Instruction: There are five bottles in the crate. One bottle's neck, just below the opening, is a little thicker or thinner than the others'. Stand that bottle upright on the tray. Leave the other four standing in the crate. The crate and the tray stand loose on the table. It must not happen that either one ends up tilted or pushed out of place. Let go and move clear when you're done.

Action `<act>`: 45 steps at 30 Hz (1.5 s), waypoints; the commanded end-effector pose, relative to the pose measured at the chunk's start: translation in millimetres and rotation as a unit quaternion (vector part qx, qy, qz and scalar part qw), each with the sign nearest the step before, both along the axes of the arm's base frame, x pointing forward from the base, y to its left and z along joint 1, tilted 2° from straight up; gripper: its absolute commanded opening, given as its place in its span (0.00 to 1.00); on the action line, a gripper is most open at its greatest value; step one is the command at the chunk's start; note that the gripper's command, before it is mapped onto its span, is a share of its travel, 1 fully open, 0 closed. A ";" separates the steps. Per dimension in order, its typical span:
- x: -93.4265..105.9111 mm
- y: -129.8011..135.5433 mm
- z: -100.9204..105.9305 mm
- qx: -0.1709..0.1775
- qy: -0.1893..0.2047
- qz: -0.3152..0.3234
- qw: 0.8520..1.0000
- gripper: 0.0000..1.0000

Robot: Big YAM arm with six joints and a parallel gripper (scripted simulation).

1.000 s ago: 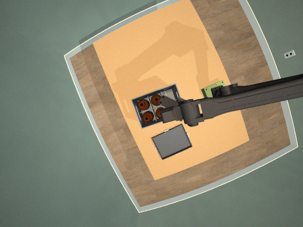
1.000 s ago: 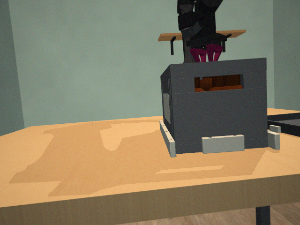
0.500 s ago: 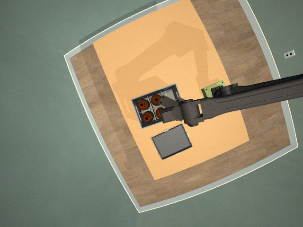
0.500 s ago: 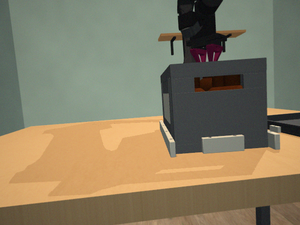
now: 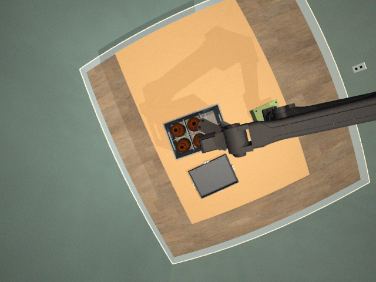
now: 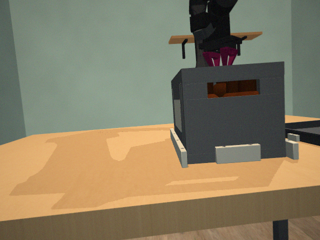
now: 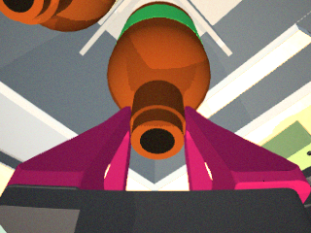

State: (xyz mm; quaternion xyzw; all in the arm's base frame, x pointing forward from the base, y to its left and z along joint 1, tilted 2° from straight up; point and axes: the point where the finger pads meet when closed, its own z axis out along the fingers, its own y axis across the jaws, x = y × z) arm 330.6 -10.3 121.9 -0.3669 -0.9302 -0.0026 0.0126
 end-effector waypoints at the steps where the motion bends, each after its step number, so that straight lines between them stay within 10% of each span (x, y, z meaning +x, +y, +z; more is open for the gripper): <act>1: 18.4 -6.2 33.1 -0.002 -0.029 -0.001 1.000 0.00; 45: 20.3 -7.4 67.0 -0.002 -0.030 -0.001 1.000 0.00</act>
